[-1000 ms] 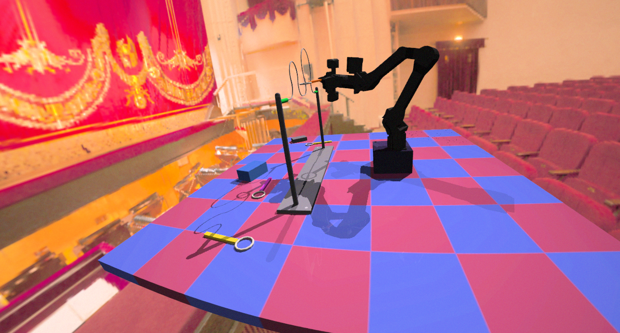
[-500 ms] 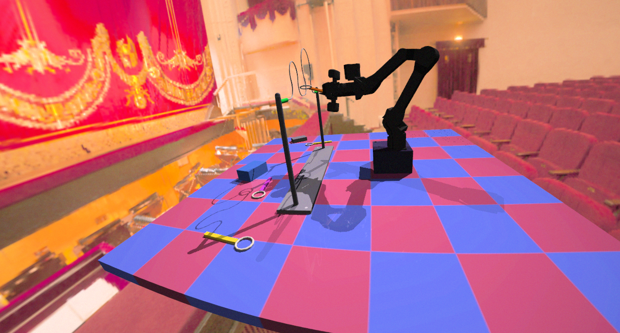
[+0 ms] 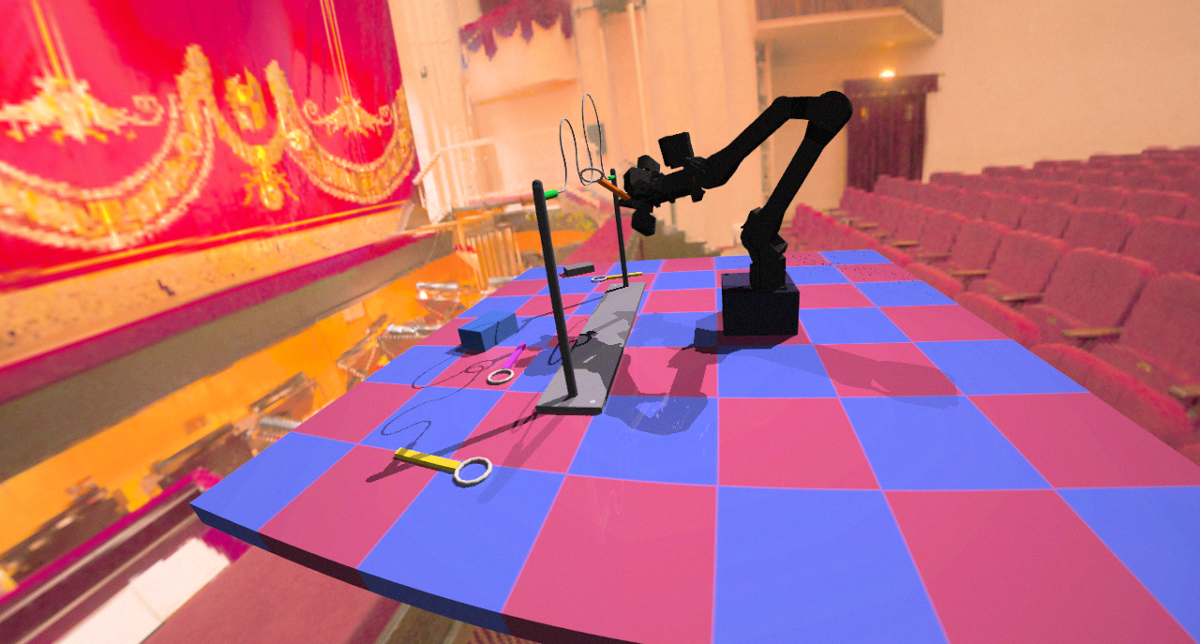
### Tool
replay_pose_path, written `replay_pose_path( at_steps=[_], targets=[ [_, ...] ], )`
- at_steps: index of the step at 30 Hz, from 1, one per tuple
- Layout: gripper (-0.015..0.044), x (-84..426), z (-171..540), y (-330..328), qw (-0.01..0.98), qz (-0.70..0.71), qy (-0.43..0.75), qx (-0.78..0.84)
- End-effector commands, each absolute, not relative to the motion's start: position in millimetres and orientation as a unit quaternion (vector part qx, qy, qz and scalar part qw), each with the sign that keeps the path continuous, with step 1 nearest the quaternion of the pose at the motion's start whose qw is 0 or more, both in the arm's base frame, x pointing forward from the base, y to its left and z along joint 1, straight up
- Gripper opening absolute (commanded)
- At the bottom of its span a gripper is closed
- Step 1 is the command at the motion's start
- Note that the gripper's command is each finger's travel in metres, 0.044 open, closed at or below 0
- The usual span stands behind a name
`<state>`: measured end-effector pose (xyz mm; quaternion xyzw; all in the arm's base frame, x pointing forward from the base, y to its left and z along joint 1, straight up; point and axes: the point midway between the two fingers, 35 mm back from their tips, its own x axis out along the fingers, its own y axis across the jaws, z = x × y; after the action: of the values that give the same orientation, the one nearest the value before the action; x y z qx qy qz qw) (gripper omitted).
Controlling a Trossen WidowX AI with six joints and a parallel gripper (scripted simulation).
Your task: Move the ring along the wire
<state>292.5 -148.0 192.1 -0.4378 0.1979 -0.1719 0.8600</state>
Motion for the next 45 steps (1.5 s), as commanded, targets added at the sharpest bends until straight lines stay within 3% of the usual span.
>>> replay_pose_path(
  at_steps=[1, 27, 45],
  targets=[
    [-0.0150, 291, 180, -138, 0.881, -0.164, 0.207, -0.392],
    [-0.0150, 292, 136, -59, 0.958, -0.093, 0.243, -0.119],
    [-0.0150, 292, 133, -20, 0.966, -0.068, 0.249, -0.029]
  ],
)
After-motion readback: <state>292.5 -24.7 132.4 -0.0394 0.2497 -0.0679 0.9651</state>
